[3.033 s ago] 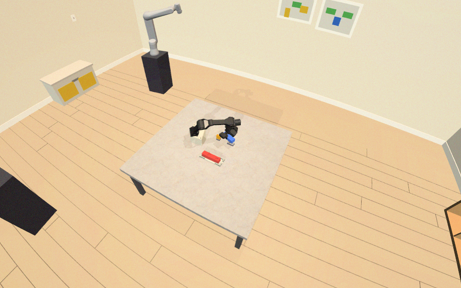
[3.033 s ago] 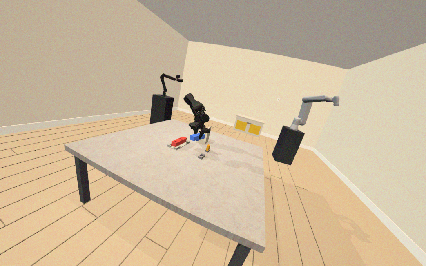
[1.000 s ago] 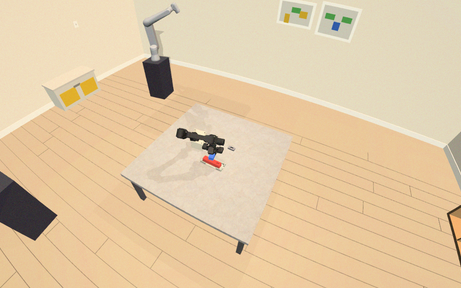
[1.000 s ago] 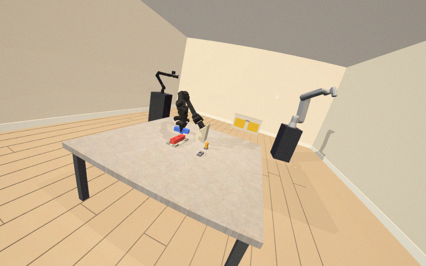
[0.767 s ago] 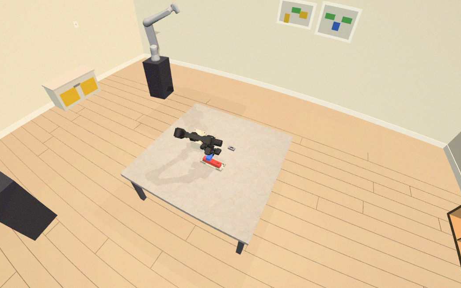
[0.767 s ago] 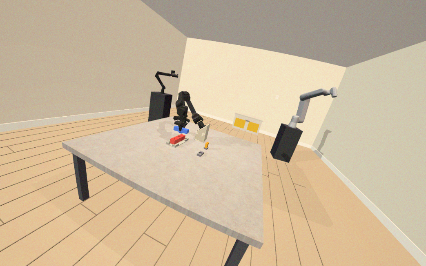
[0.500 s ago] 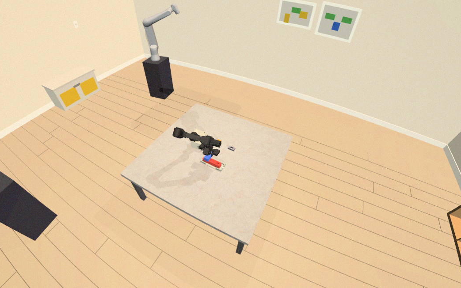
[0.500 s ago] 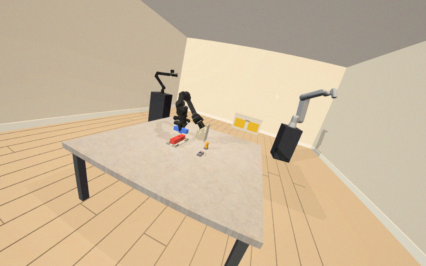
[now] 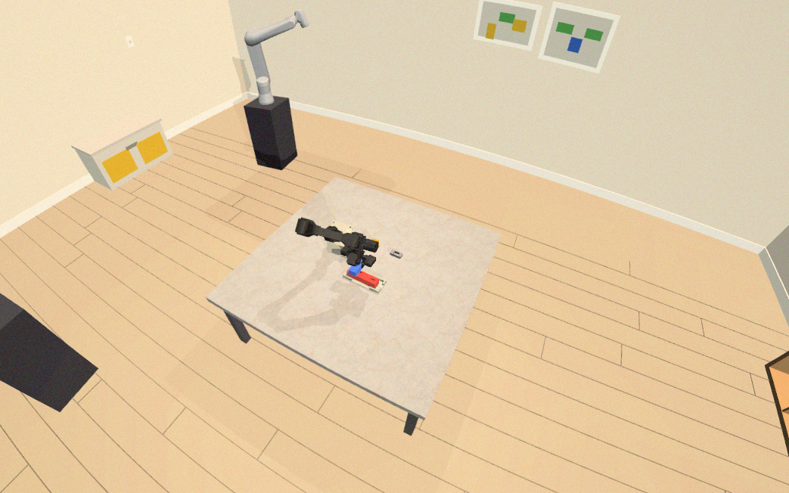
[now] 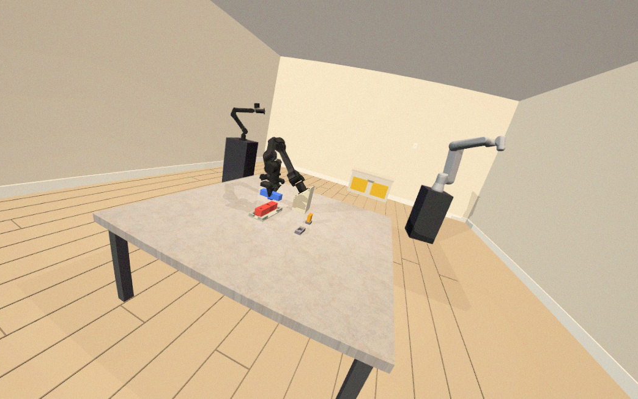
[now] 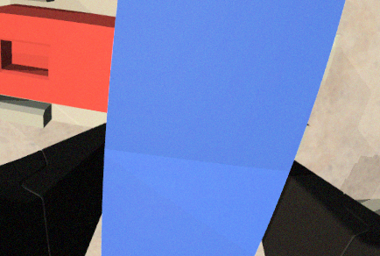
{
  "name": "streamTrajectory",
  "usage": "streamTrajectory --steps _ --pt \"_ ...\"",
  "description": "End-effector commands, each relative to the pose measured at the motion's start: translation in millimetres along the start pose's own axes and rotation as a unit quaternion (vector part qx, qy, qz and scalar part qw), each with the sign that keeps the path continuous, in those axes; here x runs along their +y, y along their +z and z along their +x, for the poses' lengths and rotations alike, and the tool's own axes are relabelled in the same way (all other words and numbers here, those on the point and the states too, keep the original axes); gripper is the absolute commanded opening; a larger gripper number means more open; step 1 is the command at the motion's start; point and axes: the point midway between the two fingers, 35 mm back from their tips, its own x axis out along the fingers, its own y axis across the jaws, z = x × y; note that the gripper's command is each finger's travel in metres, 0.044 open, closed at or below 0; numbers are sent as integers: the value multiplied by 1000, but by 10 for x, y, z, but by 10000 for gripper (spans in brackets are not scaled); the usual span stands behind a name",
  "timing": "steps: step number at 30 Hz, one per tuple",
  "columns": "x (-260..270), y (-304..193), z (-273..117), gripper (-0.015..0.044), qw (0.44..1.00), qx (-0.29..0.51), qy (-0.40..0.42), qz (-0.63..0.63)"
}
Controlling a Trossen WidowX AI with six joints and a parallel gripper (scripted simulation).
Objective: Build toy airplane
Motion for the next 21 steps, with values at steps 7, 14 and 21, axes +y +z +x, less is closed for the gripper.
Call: streamTrajectory --steps 7,14,21 --pt "7 3 91 195 1000 -1 0 4" --pt "10 5 204 195 1000 -1 1 4" --pt "7 10 316 195 1000 -2 1 4"
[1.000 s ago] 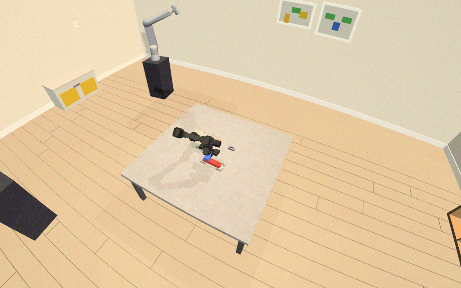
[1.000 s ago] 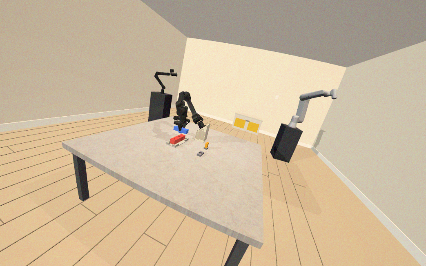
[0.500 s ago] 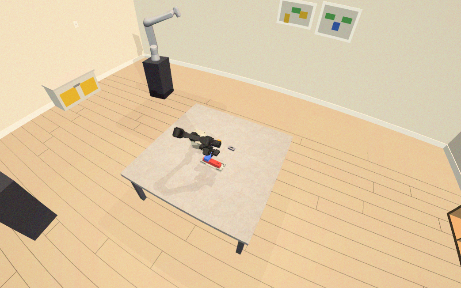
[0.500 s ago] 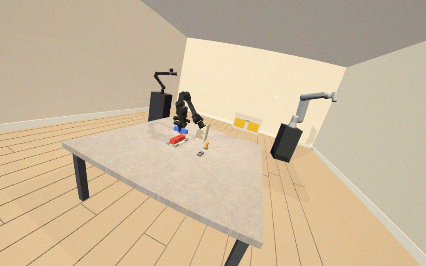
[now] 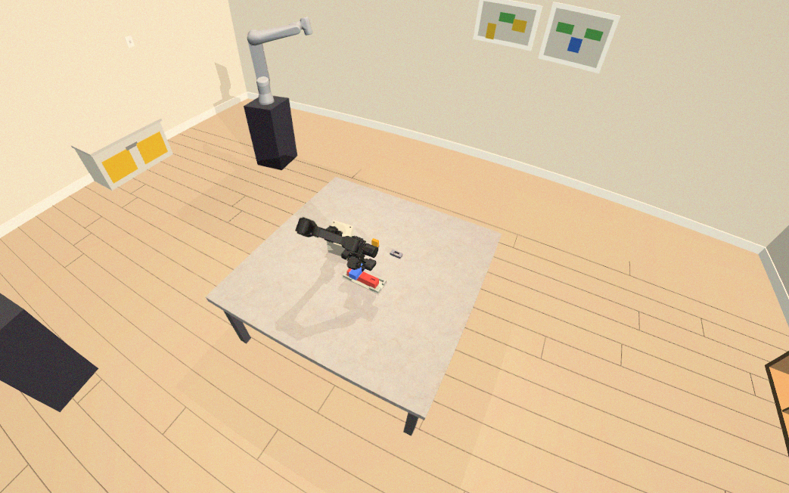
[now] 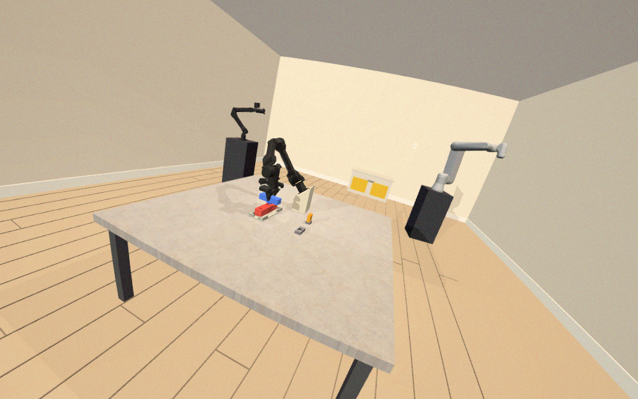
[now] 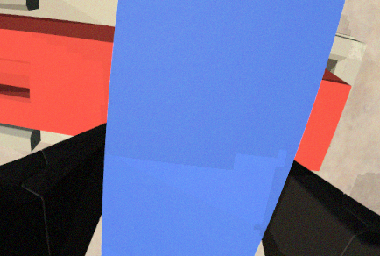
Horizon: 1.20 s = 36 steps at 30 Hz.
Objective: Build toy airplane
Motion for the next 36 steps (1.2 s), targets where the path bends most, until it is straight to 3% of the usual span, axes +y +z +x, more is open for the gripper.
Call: streamTrajectory --steps 1,9,14,19,34,36 --pt "-15 0 70 195 1000 0 -2 -4" --pt "-20 5 140 195 1000 -1 -2 -4" --pt "-12 11 119 161 1000 -2 -1 0" --pt "-12 11 119 30 1000 -2 -1 0" --pt "-12 11 119 424 1000 -2 -1 0" --pt "-12 11 119 440 1000 -2 -1 0"
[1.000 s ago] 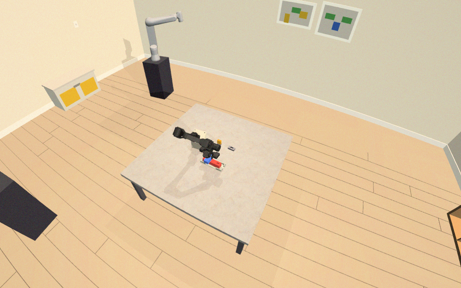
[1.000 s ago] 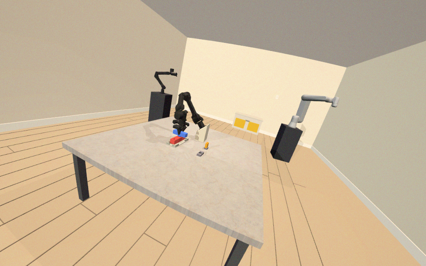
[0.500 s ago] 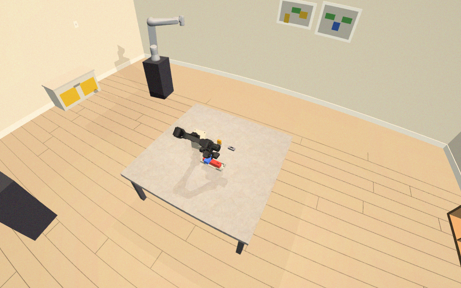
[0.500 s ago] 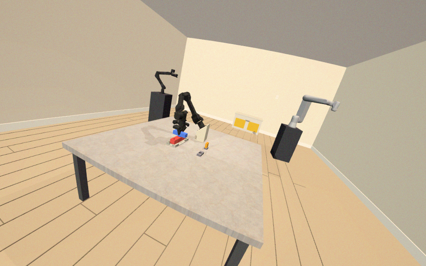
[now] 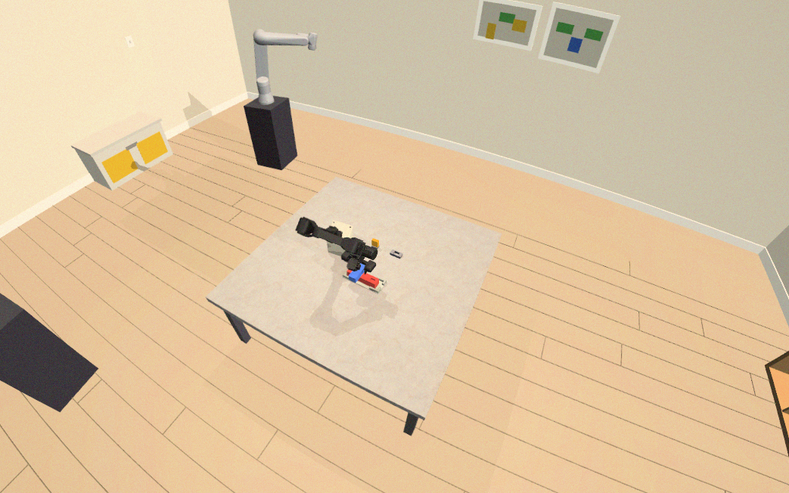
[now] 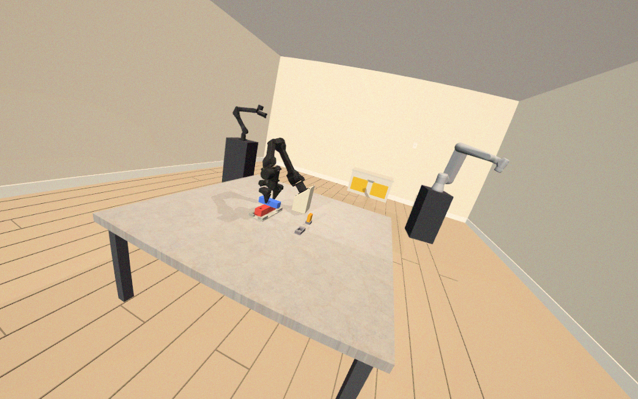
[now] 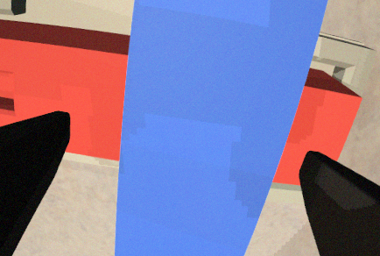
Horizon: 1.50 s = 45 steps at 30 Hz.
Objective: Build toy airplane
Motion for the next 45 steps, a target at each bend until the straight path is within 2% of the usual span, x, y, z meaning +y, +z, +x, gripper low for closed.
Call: streamTrajectory --steps 1,6,13,18,20,23,29,35,37,45 --pt "-1 1 -1 440 1000 0 0 0" --pt "4 -2 -23 440 1000 1 0 0" --pt "8 -8 -827 440 1000 3 -2 -4" --pt "37 -23 -850 440 1000 3 -2 -4" --pt "38 -23 -848 440 999 3 -2 -34" --pt "40 -23 -840 440 986 3 -1 -167" --pt "46 -22 -822 440 899 3 0 -438" --pt "51 -21 -805 440 739 3 1 -674" --pt "52 -21 -801 440 696 3 1 -718" --pt "52 -21 -801 440 690 3 1 -723"
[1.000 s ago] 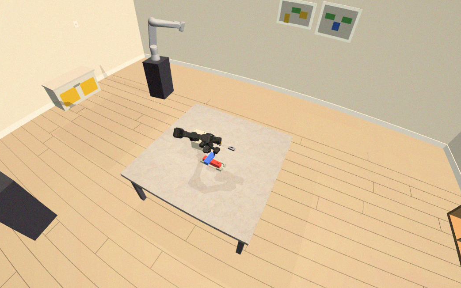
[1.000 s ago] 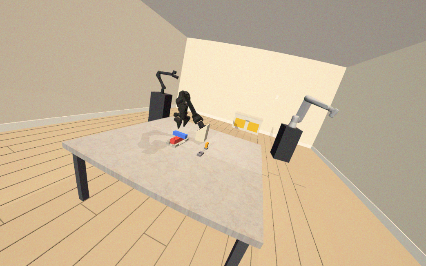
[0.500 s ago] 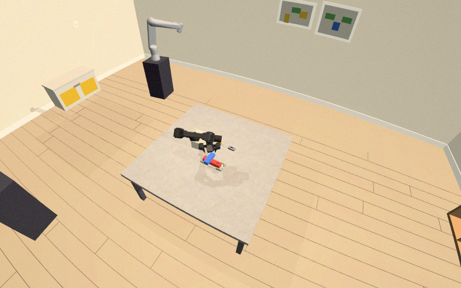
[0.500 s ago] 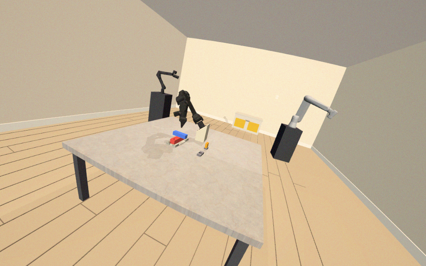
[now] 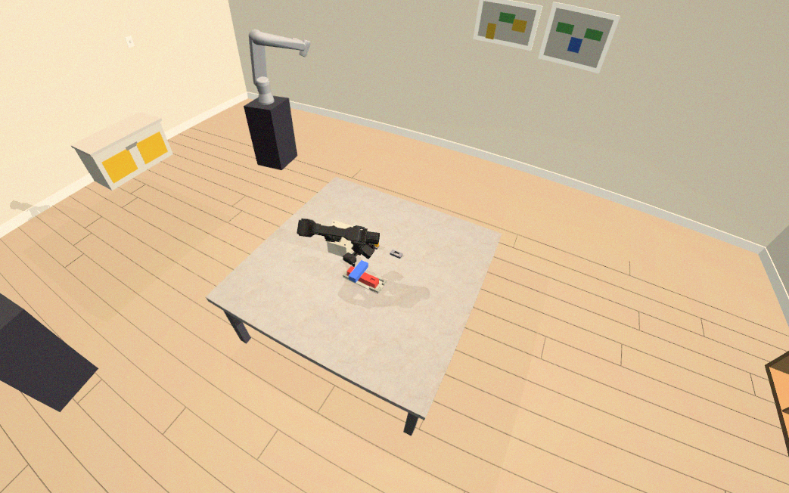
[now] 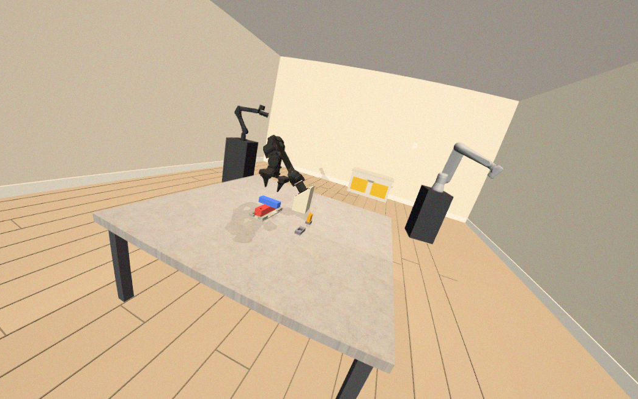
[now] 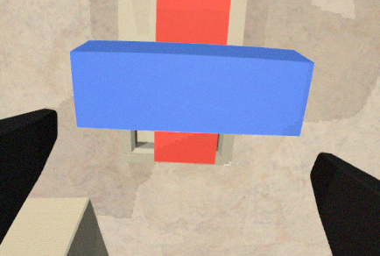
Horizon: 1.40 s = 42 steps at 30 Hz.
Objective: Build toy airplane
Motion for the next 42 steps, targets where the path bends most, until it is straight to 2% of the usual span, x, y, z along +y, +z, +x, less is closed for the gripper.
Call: streamTrajectory --steps 1,9,16,24,32,36,42 --pt "3 -1 12 440 997 1 0 -81" --pt "115 21 3 440 997 0 5 -82" --pt "1300 -66 -95 440 995 1 32 -91" --pt "2425 -774 -40 440 997 3 12 -83" --pt "2502 -853 12 440 997 2 8 -81" --pt "2506 -853 516 440 997 2 8 -80" --pt "2504 -854 595 440 997 2 7 -80"
